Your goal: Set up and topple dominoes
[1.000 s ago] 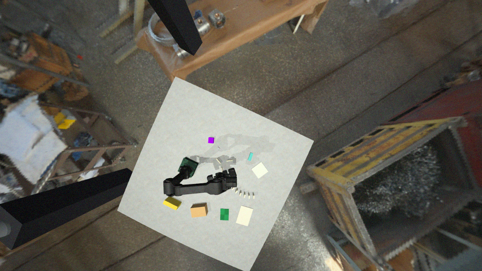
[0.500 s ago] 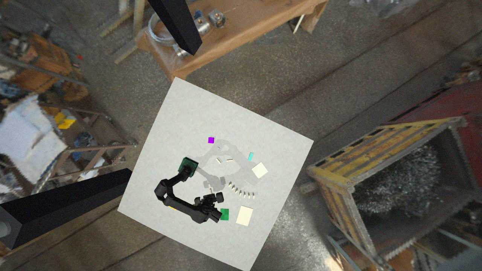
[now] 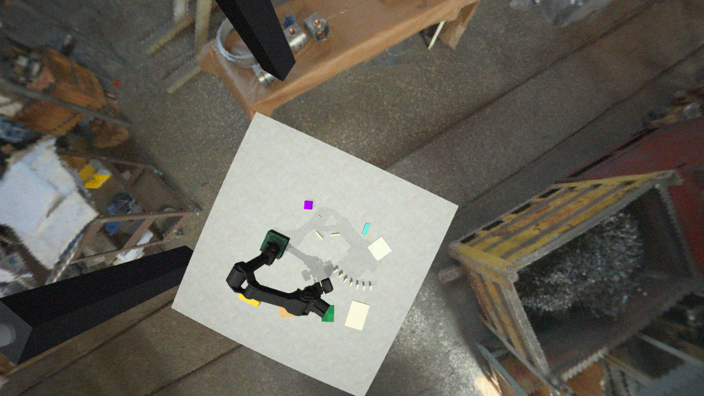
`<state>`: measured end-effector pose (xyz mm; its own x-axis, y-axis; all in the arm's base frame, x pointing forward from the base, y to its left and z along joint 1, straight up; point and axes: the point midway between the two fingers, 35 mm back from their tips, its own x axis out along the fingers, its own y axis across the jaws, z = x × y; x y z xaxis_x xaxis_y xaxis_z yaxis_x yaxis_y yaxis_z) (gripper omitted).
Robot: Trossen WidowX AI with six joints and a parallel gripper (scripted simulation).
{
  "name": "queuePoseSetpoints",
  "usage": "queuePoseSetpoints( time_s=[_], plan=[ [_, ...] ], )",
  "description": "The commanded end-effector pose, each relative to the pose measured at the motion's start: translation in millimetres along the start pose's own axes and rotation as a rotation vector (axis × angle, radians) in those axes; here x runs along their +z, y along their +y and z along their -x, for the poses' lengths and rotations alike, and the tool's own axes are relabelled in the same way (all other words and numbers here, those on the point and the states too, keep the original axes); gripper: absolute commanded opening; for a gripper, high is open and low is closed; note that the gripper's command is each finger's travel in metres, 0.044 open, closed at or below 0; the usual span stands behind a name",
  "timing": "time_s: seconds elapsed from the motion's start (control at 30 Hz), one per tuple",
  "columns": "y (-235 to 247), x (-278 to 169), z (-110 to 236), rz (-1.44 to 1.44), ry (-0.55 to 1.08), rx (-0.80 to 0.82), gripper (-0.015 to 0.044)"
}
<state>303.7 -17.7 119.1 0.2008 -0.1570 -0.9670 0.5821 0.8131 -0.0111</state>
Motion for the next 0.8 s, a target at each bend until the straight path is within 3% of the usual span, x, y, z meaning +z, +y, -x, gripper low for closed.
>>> queuePoseSetpoints(
  time_s=[0.0, 0.77],
  plan=[
    [6, 5, -11, 0.045, -0.068, -0.011, 0.0021],
    [51, 23, -45, 0.211, -0.549, -0.043, 0.0021]
  ],
)
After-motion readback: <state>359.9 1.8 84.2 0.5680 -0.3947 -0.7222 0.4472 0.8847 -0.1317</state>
